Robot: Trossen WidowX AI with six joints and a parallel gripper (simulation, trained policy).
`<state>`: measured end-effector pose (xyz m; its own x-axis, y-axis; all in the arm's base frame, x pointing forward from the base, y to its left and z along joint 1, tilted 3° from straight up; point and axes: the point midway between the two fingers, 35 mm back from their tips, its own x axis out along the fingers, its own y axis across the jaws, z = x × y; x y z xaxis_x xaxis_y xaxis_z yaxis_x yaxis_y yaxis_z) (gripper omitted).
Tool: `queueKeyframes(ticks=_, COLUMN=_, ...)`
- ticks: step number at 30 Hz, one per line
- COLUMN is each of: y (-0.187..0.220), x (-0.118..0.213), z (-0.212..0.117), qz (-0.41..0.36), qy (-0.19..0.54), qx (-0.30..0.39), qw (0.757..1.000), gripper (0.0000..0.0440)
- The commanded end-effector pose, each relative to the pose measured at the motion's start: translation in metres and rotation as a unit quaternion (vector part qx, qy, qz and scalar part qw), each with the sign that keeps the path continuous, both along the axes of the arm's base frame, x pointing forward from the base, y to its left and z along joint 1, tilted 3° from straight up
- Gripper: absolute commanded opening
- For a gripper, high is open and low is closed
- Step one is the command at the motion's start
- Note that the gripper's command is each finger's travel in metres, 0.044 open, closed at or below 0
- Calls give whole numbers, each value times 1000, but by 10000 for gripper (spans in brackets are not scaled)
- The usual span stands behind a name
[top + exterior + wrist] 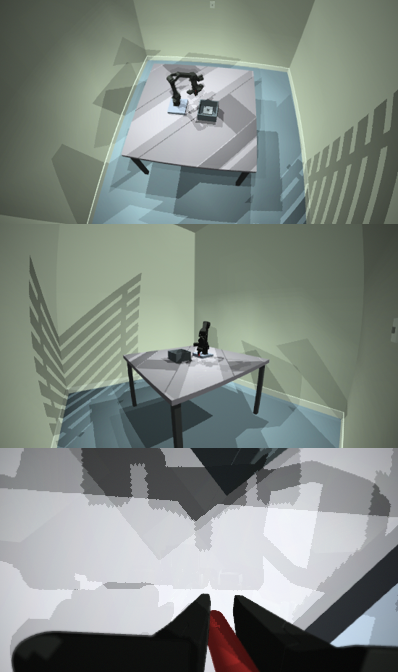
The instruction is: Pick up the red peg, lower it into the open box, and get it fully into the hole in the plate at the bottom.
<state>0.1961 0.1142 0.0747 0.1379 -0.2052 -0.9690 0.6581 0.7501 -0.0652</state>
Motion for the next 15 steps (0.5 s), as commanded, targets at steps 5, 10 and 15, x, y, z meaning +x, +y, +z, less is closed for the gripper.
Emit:
queueKeyframes(ticks=5, y=-12, x=19, z=33, qz=-24, qy=-34, qx=-7, qw=999, gripper=0)
queueKeyframes(ticks=10, y=-26, x=34, z=45, qz=-54, qy=-53, qx=-13, qw=997, gripper=0)
queueKeyframes(ticks=15, y=-42, x=52, z=54, qz=-82, qy=-72, qx=-19, qw=994, gripper=0)
